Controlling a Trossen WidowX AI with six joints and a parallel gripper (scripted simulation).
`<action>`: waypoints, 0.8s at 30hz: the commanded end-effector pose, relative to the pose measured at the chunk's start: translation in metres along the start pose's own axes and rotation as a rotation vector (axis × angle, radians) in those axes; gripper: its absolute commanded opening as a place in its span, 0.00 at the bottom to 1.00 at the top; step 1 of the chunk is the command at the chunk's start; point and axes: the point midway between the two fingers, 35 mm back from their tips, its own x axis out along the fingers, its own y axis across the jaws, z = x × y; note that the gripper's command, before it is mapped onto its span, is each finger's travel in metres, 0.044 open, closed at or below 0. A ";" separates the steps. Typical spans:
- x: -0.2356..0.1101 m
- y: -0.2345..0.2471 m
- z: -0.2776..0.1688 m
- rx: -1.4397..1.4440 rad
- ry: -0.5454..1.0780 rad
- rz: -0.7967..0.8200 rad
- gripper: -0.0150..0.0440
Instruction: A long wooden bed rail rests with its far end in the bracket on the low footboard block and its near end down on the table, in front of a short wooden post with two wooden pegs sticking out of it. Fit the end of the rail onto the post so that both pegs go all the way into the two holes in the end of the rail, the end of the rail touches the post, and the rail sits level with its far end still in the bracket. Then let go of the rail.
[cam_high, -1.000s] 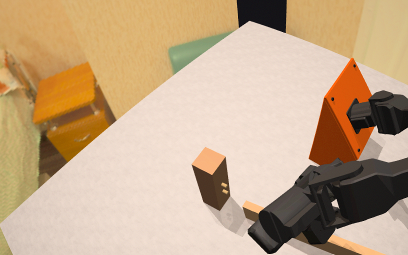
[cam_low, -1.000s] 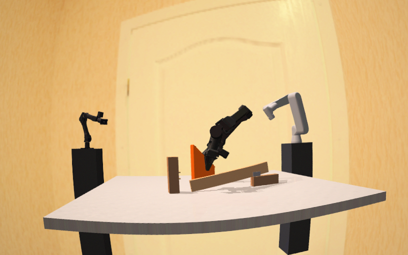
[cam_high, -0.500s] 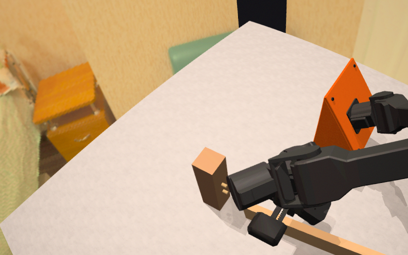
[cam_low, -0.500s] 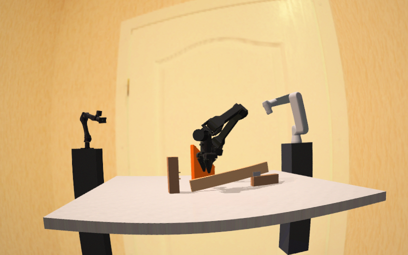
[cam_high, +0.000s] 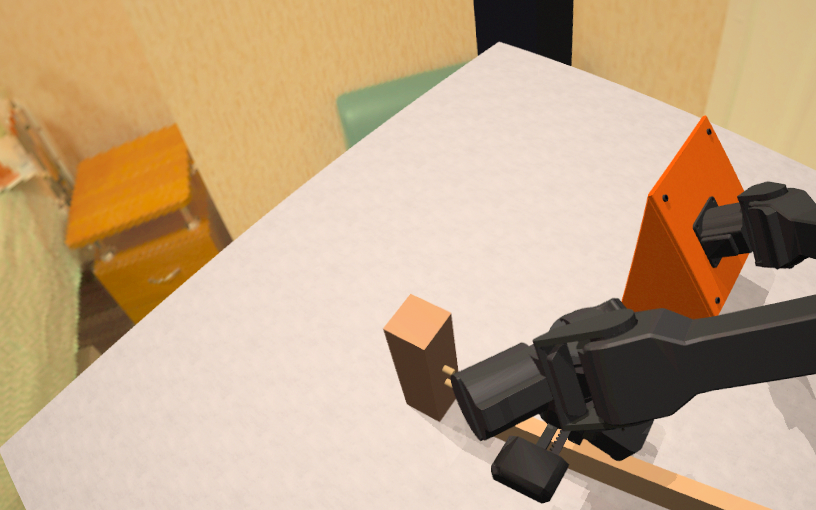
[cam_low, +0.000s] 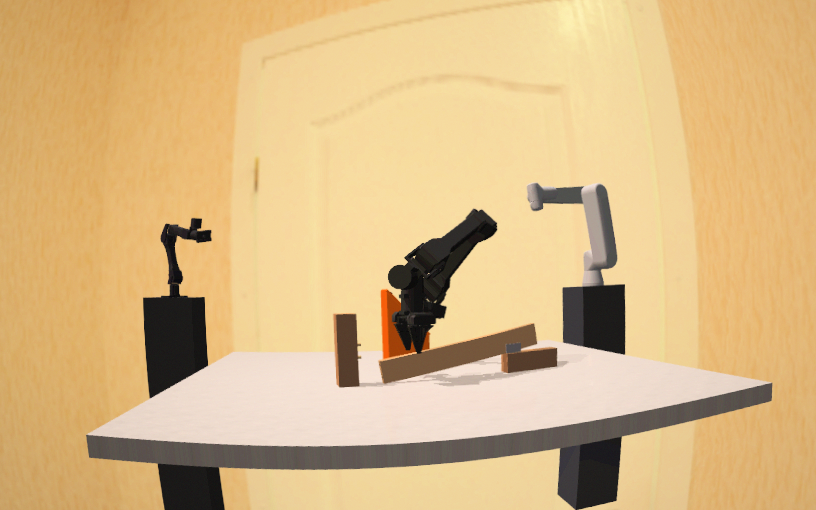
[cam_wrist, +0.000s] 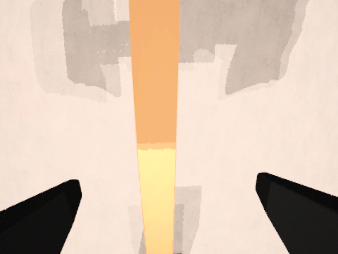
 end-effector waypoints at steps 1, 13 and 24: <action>0.011 0.004 0.000 0.015 -0.012 0.011 1.00; 0.030 0.005 0.001 0.016 -0.011 0.013 1.00; 0.047 0.006 0.002 0.015 -0.015 0.012 1.00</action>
